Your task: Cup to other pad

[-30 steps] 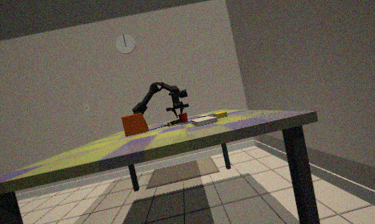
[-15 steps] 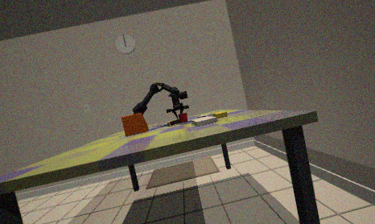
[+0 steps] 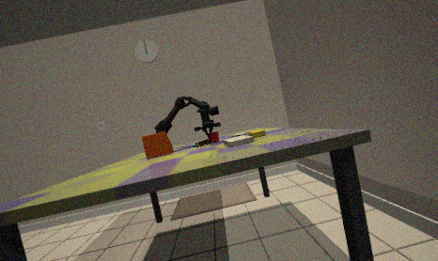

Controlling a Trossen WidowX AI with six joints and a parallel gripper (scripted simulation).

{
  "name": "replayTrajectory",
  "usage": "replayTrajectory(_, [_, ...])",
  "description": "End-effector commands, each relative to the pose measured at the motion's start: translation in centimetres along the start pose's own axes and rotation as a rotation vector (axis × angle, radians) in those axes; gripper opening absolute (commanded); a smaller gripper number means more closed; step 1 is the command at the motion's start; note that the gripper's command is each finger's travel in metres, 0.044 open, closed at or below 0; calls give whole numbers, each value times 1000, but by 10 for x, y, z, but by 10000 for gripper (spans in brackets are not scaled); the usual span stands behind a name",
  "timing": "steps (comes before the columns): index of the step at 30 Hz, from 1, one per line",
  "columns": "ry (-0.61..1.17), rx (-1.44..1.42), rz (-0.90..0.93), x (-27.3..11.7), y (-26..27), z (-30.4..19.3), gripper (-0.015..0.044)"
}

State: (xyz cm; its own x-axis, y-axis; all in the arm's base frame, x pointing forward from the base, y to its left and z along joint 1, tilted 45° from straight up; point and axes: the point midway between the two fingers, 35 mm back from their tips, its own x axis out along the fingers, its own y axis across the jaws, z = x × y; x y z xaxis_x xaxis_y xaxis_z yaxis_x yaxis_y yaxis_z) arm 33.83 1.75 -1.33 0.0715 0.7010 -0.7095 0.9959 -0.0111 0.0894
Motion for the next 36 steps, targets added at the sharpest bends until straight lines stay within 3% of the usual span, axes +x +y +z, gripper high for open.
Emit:
replayTrajectory(1, [0,-1,-1,0,0,0,0])
replayTrajectory(19, [2,5,1,-56,-3,0,0])
replayTrajectory(36, [8,9,0,-54,-5,-1,0])
